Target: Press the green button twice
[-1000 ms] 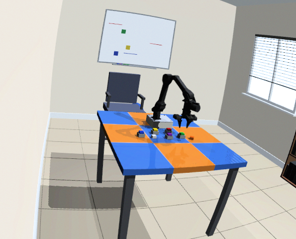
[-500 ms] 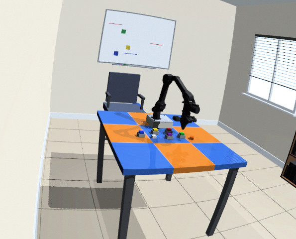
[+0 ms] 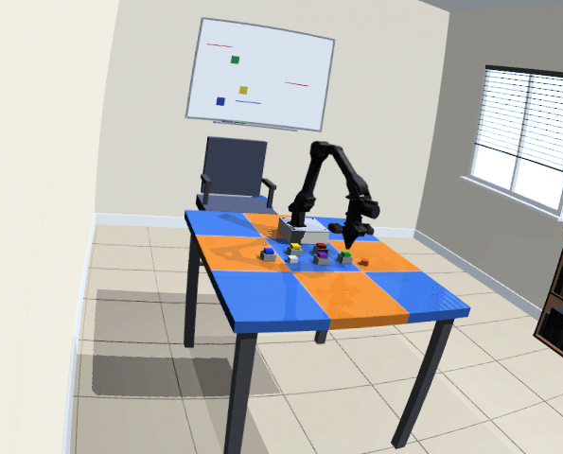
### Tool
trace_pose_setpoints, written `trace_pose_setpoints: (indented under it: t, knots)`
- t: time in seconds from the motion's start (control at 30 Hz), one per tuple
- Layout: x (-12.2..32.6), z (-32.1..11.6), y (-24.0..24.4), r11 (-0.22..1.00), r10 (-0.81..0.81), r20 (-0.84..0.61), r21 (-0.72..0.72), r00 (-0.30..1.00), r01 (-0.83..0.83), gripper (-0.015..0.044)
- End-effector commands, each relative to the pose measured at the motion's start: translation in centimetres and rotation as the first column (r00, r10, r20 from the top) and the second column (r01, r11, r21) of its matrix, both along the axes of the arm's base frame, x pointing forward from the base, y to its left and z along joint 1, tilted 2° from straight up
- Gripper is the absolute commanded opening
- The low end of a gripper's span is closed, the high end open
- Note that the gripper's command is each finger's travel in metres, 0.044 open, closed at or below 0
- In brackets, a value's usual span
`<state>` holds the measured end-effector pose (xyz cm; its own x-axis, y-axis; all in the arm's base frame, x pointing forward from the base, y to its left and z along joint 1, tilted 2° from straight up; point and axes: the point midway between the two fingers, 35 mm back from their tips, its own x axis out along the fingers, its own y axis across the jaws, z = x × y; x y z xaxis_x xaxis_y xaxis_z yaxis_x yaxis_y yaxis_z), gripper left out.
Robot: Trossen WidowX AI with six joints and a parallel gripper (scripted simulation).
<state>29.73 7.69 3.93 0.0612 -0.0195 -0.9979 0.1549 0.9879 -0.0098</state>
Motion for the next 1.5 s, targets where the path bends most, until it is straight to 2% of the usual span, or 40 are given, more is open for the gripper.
trace_pose_setpoints:
  t: [0.0, 0.3, 1.0, 1.17, 1.47]
  knots:
    - [-0.2, -1.1, 0.0, 1.000, -0.001, -0.013, 0.000, 1.000, 0.001, 0.0020]
    - [-0.2, -2.4, -0.1, 1.000, -0.001, -0.014, 0.000, 1.000, 0.001, 0.0020]
    - [-0.2, -2.5, -0.1, 1.000, -0.001, -0.014, 0.000, 1.000, 0.001, 0.0020]
    - [-0.4, 1.0, 0.0, 1.000, -0.001, -0.013, 0.001, 1.000, 0.001, 0.0020]
    - [-0.3, 0.6, 0.0, 1.000, -0.001, -0.013, 0.000, 1.000, 0.001, 0.0020]
